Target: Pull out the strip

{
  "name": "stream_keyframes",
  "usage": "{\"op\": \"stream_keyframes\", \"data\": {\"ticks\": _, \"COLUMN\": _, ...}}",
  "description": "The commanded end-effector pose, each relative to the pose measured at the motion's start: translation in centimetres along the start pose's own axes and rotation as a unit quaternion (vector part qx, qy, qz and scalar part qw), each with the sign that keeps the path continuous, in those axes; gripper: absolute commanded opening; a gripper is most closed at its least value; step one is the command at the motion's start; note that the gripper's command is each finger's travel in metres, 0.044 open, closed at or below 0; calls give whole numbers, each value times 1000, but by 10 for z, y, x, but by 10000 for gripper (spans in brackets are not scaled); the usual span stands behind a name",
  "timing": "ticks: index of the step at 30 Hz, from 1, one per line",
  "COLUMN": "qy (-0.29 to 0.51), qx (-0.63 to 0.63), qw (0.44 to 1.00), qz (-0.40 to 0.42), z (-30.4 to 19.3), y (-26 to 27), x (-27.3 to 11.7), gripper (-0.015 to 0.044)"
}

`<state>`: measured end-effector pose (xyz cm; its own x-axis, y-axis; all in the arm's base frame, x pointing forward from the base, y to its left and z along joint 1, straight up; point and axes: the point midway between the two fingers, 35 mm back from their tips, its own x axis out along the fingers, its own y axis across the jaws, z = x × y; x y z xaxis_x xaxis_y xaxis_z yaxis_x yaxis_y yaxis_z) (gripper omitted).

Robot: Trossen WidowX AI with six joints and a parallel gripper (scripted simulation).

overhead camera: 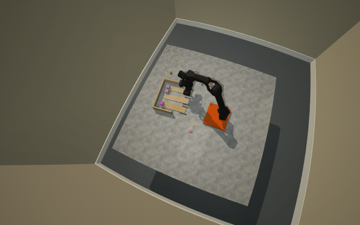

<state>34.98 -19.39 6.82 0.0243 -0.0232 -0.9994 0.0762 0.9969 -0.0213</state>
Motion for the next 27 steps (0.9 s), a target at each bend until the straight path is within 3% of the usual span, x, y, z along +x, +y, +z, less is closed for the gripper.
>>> {"op": "stream_keyframes", "data": {"ticks": 1, "qy": 0, "qx": -3, "qw": 1000, "qz": 0, "z": 0, "y": 0, "x": 6, "gripper": 0}}
{"op": "stream_keyframes", "data": {"ticks": 27, "qy": 0, "qx": -3, "qw": 1000, "qz": 0, "z": 2, "y": 1, "x": 41, "gripper": 0}}
